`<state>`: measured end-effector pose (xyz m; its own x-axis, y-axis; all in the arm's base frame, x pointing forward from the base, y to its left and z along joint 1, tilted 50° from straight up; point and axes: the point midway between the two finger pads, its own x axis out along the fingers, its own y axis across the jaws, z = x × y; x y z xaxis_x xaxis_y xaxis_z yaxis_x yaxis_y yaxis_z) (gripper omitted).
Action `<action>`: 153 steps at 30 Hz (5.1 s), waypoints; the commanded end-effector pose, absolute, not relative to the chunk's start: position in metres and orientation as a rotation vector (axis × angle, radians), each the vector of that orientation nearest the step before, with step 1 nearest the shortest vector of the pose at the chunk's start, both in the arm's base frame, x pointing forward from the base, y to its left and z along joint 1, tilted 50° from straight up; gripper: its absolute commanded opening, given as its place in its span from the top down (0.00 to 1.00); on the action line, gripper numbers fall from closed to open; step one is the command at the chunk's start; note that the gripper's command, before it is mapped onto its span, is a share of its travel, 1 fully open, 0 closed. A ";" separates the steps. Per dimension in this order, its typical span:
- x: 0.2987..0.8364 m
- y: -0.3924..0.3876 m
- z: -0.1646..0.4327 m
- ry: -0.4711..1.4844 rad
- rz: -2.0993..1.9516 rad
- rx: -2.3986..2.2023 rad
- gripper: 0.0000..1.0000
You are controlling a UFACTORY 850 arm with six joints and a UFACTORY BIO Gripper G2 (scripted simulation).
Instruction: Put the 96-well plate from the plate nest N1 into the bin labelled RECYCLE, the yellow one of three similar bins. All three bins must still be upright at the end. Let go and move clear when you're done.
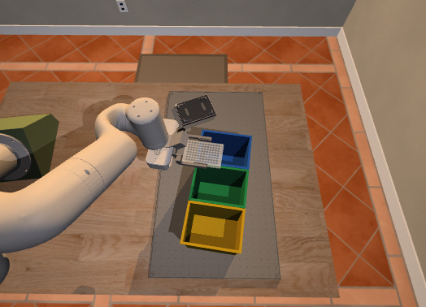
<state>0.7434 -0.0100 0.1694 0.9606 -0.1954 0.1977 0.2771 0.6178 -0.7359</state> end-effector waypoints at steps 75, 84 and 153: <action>0.749 -0.162 0.343 -0.103 -0.272 -0.863 1.00; 0.749 -0.162 0.343 -0.103 -0.272 -0.863 1.00; 0.748 -0.186 0.321 -0.103 -0.272 -0.863 1.00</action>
<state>0.7476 -0.1864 0.3200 0.9606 -0.1952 0.1976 0.2769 0.6181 -0.7357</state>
